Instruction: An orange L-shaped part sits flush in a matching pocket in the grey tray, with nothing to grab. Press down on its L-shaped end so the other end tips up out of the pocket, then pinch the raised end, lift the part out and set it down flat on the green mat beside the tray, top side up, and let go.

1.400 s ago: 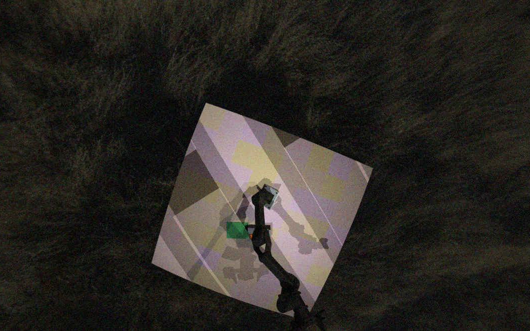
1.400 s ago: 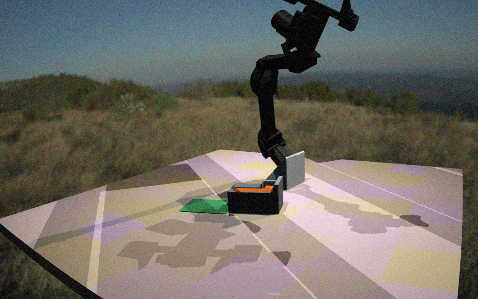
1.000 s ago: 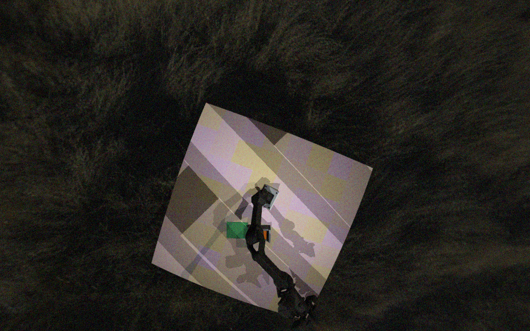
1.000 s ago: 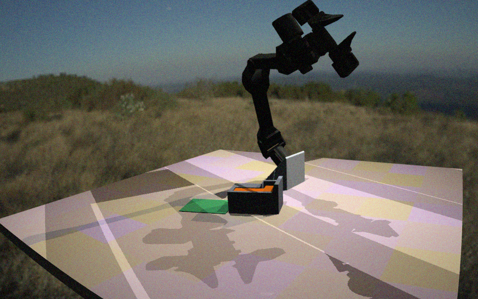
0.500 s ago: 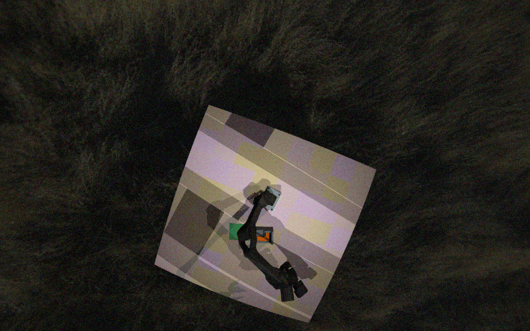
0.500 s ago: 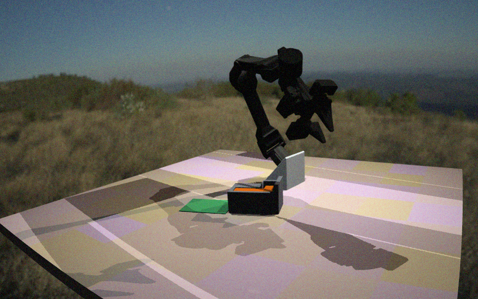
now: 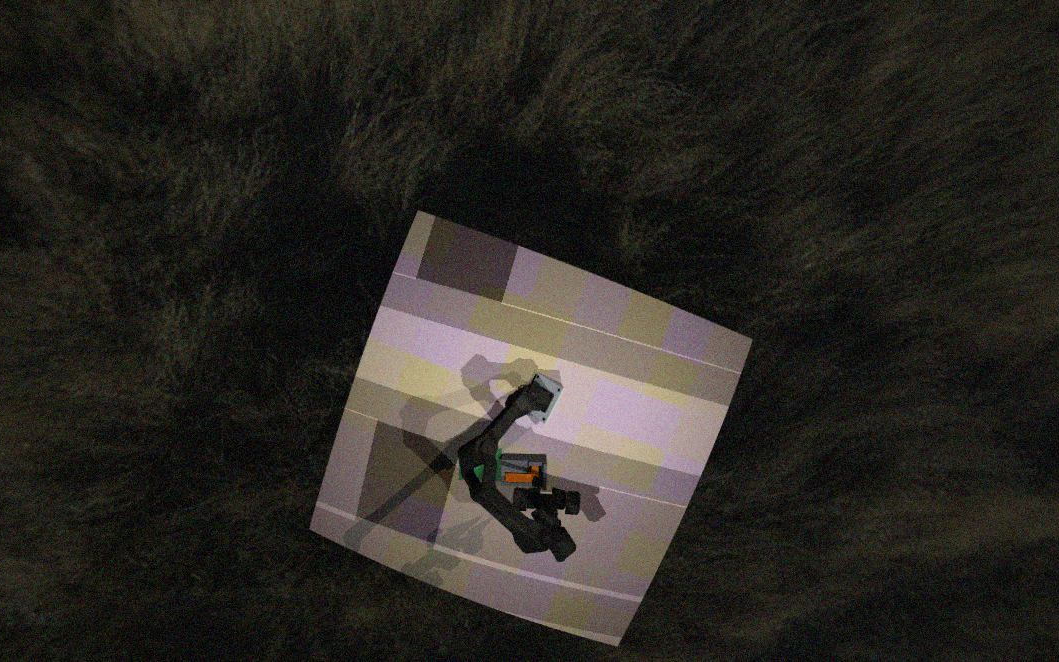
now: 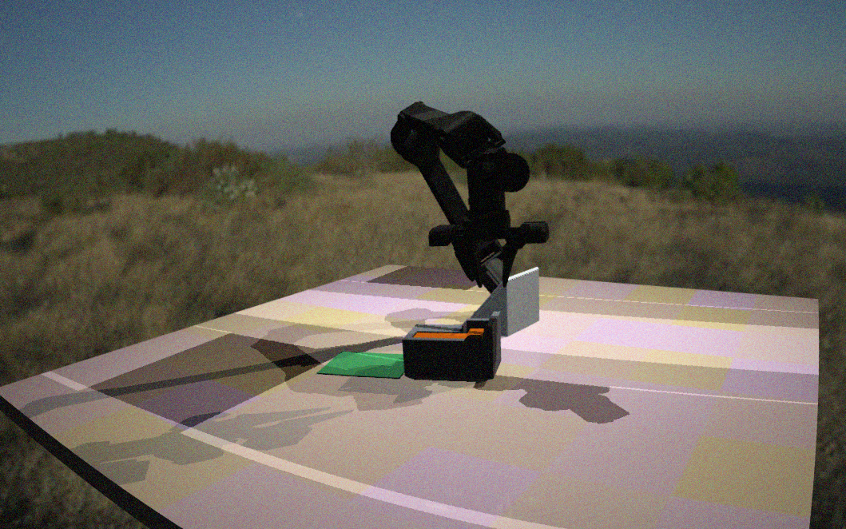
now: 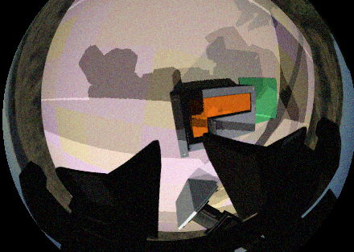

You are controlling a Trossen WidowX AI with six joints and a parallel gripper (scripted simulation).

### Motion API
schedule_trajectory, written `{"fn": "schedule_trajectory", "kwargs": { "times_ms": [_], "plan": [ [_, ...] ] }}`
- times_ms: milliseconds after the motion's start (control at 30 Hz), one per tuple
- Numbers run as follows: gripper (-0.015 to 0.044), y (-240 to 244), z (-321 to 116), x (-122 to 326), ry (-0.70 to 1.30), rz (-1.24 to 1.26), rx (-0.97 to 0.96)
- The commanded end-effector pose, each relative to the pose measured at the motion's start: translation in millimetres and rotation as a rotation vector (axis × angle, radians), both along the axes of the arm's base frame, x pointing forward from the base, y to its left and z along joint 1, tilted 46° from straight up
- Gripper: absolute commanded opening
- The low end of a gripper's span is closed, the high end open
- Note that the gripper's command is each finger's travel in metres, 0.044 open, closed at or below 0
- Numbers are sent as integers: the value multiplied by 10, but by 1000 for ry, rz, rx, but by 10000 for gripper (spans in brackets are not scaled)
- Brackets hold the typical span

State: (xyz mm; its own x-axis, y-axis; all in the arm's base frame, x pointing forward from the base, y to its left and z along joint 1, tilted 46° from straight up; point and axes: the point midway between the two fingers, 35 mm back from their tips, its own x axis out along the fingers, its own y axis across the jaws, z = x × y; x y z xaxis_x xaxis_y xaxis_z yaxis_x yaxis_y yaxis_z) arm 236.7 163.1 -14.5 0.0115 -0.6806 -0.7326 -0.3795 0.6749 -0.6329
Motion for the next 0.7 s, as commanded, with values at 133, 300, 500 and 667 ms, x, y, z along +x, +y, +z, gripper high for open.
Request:
{"fn": "schedule_trajectory", "kwargs": {
  "times_ms": [133,300,500,667],
  "plan": [
    [180,-106,1,-30,32,28,-33],
    [180,-432,-335,-14,31,29,-33],
    [180,-588,-471,-30,30,28,-35],
    [180,-616,-500,-27,30,28,-35]
  ]
}}
